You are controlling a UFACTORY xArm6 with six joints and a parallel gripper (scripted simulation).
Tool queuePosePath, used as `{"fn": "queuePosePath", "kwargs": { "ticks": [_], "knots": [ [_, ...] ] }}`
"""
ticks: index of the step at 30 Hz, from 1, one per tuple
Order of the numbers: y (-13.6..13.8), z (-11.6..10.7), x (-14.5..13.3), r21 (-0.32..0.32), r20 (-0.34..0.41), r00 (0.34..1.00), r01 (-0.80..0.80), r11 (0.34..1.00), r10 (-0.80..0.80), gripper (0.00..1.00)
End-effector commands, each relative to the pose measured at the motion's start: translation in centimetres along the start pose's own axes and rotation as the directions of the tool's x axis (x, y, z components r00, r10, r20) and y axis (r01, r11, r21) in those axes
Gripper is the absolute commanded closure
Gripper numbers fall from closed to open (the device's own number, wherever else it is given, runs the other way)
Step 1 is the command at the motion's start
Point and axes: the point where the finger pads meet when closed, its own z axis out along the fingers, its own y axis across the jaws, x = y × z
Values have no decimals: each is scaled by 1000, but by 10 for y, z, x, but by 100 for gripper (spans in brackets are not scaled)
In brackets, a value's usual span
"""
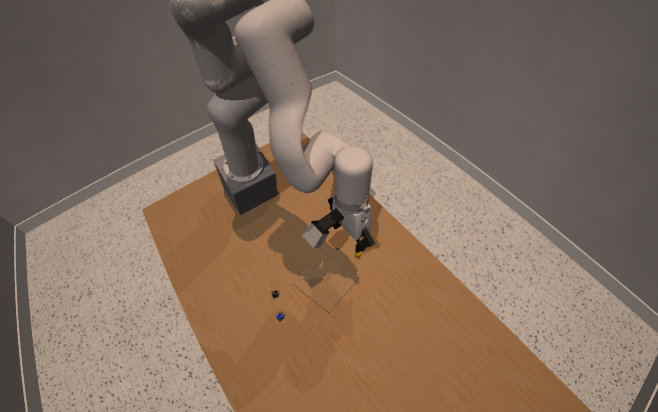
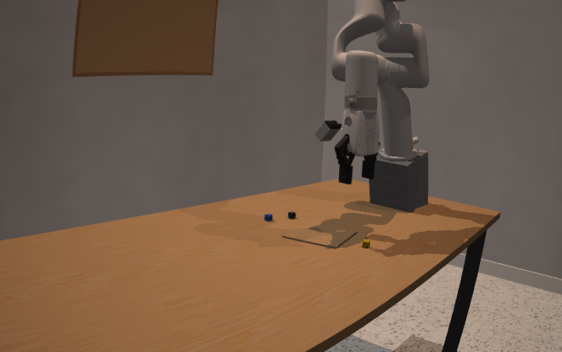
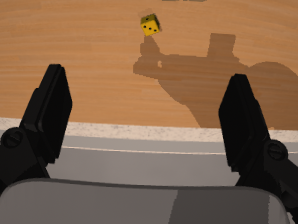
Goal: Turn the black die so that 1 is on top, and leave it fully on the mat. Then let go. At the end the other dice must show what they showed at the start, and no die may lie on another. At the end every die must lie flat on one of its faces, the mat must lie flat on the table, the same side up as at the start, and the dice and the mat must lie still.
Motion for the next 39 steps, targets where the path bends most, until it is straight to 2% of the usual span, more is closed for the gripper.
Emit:
{"fn": "queuePosePath", "kwargs": {
  "ticks": [1, 6, 10, 13, 14, 16, 20, 21, 22, 25, 27, 29, 30, 31, 32, 34, 35, 36, 39],
  "knots": [
    [-2, -2, 0, 5, 2, 1000, -3, 1000, 3, 0],
    [-4, 2, 31, -6, 4, 973, -229, 973, 229, 0],
    [-3, 5, 56, -12, 3, 915, -403, 915, 403, 0],
    [-3, 5, 57, -12, 3, 910, -415, 910, 415, 0],
    [-2, 7, 76, -15, 1, 845, -535, 845, 535, 0],
    [-1, 7, 81, -16, 1, 823, -567, 823, 567, 0],
    [2, 9, 106, -18, -1, 705, -710, 704, 710, 0],
    [2, 9, 107, -18, -1, 700, -714, 700, 714, 0],
    [4, 10, 118, -18, -2, 638, -770, 638, 770, 0],
    [7, 11, 133, -18, -3, 546, -838, 546, 838, 0],
    [11, 11, 146, -17, -4, 460, -888, 460, 888, 0],
    [11, 11, 146, -17, -4, 460, -888, 460, 888, 0],
    [14, 12, 158, -16, -4, 376, -927, 376, 927, 0],
    [16, 12, 165, -15, -4, 322, -947, 321, 947, 0],
    [17, 12, 167, -15, -4, 304, -953, 304, 953, 0],
    [21, 12, 179, -13, -4, 216, -976, 216, 976, 0],
    [22, 12, 180, -13, -4, 207, -978, 207, 978, 0],
    [26, 13, 190, -11, -3, 127, -992, 127, 992, 0],
    [32, 13, 205, -8, -1, 4, -1000, 4, 1000, 0]
  ]
}}
